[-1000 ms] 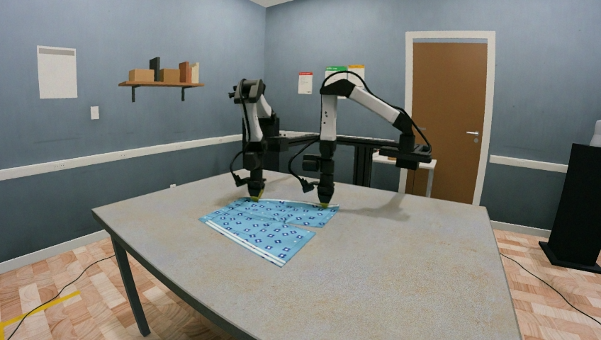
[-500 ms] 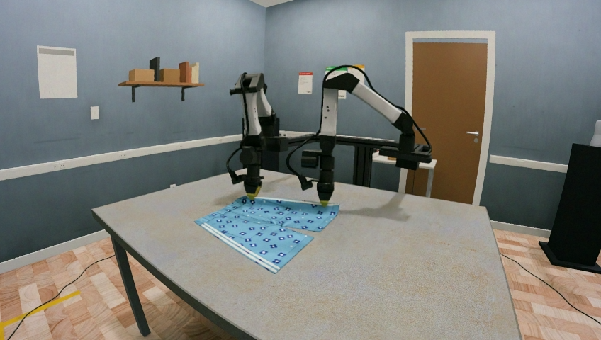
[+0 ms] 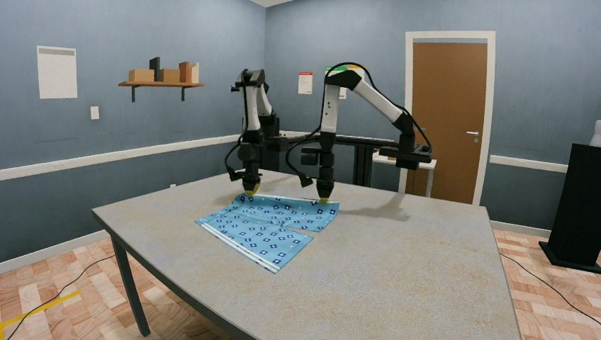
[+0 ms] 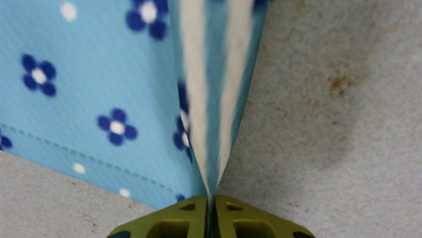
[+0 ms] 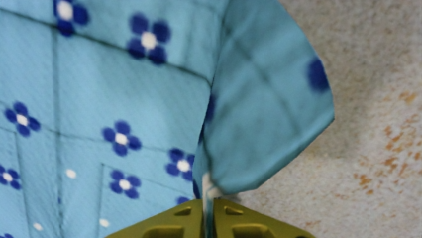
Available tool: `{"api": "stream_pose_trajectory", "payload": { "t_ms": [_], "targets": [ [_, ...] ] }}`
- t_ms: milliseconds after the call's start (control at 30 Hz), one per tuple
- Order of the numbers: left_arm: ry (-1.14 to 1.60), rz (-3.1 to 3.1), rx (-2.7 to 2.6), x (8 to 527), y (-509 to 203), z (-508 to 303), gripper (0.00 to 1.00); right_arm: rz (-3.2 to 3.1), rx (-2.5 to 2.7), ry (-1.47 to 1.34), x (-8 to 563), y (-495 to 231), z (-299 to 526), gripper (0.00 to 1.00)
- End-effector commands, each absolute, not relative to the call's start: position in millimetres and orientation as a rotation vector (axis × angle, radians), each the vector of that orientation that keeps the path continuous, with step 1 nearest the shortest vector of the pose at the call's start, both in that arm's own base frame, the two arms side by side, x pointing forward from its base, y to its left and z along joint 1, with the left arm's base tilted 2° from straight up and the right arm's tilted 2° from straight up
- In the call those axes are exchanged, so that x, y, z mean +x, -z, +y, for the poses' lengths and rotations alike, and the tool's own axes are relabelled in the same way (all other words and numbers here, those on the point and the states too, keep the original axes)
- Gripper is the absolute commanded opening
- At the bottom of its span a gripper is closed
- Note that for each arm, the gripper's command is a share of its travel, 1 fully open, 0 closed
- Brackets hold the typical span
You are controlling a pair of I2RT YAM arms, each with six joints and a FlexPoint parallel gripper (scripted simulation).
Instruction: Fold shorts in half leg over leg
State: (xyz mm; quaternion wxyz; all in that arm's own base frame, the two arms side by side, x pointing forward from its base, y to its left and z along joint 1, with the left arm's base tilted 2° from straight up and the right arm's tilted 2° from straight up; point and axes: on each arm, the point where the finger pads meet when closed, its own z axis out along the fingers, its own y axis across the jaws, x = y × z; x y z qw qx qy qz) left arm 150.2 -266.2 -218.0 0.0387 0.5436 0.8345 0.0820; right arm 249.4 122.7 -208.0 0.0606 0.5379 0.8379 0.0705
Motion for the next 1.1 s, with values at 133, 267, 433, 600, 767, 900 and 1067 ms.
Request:
{"api": "stream_pose_trajectory", "payload": {
  "t_ms": [133,267,433,600,767,900,1067],
  "targets": [
    [-0.229,2.549,1.679,149.0,204.3,-276.4,0.0,2.522,1.631,-0.152,247.4,202.2,111.5,0.0],
    [-0.221,2.543,1.681,148.7,203.9,-280.0,0.0,2.522,1.631,-0.15,247.1,202.3,111.2,0.0],
    [-0.224,2.548,1.669,151.5,203.5,-278.9,0.0,2.522,1.631,-0.15,247.1,202.3,111.2,0.0],
    [-0.217,2.545,1.675,144.3,204.0,-283.2,0.0,2.512,1.64,-0.16,243.1,205.0,109.4,0.0],
    [-0.257,2.587,1.677,122.2,215.8,-274.0,0.0,2.512,1.642,-0.16,224.7,213.1,104.0,0.0],
    [-0.257,2.588,1.679,112.3,217.1,-278.1,0.0,2.513,1.635,-0.164,216.2,213.7,101.0,0.0],
    [-0.268,2.595,1.684,100.1,223.0,-281.4,0.0,2.516,1.626,-0.169,204.7,214.8,97.2,0.0]
  ]
}}
